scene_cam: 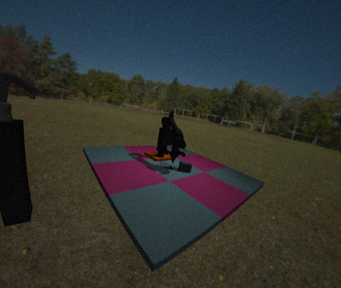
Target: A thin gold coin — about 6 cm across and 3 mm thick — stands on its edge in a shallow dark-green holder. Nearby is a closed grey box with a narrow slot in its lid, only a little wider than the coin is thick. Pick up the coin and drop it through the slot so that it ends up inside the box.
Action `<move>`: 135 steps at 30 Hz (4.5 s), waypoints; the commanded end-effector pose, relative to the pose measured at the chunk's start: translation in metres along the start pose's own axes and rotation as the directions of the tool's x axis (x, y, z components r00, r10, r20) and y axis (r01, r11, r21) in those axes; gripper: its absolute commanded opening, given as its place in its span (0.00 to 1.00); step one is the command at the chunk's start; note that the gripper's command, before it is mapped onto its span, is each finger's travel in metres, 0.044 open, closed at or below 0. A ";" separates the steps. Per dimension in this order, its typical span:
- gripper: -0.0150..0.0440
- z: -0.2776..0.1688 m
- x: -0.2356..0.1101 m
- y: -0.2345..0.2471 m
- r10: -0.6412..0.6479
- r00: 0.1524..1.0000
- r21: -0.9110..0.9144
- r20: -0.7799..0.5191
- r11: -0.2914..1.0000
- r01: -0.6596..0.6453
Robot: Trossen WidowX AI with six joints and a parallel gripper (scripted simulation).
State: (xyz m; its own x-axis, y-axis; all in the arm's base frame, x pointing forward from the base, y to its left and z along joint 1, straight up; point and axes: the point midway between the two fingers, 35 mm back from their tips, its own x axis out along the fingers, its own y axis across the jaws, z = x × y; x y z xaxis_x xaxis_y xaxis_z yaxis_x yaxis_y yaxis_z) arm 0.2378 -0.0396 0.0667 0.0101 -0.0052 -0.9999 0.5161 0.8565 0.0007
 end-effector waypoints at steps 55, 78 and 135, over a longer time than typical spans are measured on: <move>0.25 -0.001 -0.051 -0.003 0.001 1.000 -0.940 0.008 0.342 0.007; 0.25 0.011 -0.054 0.019 0.002 1.000 -0.992 0.008 0.125 0.008; 0.25 0.031 -0.053 0.109 0.008 1.000 -0.993 0.005 0.122 0.004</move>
State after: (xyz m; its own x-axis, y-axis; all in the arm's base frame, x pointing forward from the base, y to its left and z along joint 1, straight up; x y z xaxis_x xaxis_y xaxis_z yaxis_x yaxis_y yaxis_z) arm 0.3192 0.0367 0.1181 0.0175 -0.0014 -0.9998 -0.7879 0.6156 -0.0146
